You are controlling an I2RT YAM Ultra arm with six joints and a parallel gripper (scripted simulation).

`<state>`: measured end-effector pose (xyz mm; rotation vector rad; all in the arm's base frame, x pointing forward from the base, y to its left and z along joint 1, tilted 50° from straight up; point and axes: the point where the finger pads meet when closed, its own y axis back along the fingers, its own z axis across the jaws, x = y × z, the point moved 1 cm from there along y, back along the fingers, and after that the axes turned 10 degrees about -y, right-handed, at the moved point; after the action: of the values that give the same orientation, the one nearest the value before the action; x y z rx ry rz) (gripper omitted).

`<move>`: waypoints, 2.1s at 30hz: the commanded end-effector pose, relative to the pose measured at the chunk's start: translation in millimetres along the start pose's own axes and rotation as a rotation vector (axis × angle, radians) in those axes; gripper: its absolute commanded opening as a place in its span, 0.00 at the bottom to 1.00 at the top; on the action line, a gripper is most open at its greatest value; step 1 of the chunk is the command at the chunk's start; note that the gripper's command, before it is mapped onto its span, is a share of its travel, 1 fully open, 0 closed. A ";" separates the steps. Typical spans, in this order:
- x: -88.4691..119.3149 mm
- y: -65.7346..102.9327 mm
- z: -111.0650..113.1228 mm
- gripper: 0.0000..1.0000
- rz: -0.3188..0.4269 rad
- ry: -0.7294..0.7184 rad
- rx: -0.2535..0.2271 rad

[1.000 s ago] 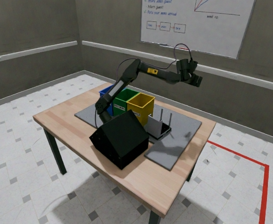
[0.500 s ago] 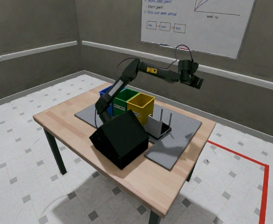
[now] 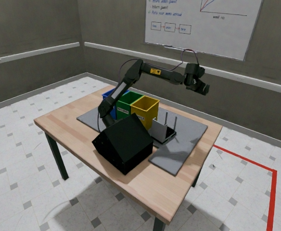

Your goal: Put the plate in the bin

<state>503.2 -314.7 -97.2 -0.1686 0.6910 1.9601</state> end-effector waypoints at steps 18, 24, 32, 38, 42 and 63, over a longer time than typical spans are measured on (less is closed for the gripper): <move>10.1 36.5 -21.1 1.00 0.098 0.034 0.178; 26.6 41.2 -26.0 1.00 0.154 0.026 0.209; 49.2 53.0 -28.6 1.00 0.260 0.036 0.257; 70.7 54.2 -38.5 1.00 0.338 0.013 0.275; 84.3 61.8 -37.5 1.00 0.402 0.015 0.288; 139.7 98.6 -22.3 1.00 0.676 0.019 0.282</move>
<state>360.6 -235.4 -144.1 0.2517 1.1161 2.4266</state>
